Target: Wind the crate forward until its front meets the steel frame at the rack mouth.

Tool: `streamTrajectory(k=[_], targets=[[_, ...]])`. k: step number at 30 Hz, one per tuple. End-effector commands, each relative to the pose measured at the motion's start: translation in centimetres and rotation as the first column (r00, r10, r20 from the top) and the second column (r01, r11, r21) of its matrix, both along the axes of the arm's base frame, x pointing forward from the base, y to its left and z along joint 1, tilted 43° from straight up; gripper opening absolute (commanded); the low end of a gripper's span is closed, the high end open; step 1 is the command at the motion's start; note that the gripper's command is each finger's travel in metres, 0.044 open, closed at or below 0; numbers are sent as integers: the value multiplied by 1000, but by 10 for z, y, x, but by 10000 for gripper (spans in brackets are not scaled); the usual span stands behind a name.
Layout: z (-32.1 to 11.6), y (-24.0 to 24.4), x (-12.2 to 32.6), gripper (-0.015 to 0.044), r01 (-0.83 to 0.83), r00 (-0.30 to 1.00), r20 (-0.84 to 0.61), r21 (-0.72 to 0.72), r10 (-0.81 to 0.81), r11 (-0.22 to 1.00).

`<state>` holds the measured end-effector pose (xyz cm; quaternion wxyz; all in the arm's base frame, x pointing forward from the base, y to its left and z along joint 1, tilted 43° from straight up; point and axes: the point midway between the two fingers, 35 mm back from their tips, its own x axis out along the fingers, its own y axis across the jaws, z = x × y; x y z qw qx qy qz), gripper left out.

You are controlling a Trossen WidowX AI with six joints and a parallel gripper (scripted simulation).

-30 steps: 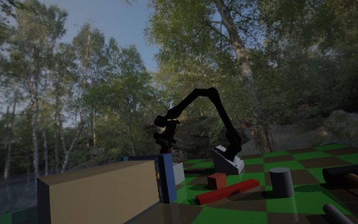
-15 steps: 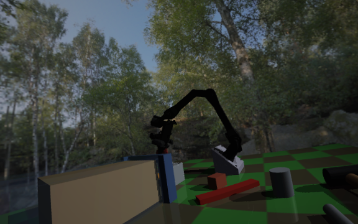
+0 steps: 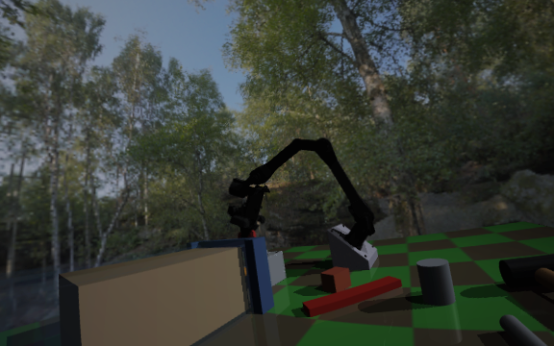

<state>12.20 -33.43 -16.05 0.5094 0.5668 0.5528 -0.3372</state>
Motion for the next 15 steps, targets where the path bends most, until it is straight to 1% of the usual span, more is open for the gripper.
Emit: streamTrajectory(k=[1, 15], targets=[[-1, -4, 27, 0, -16, 999, 46, -14, 17, 1000], [0, -6, 47, 0, -16, 999, 47, -14, 17, 1000]])
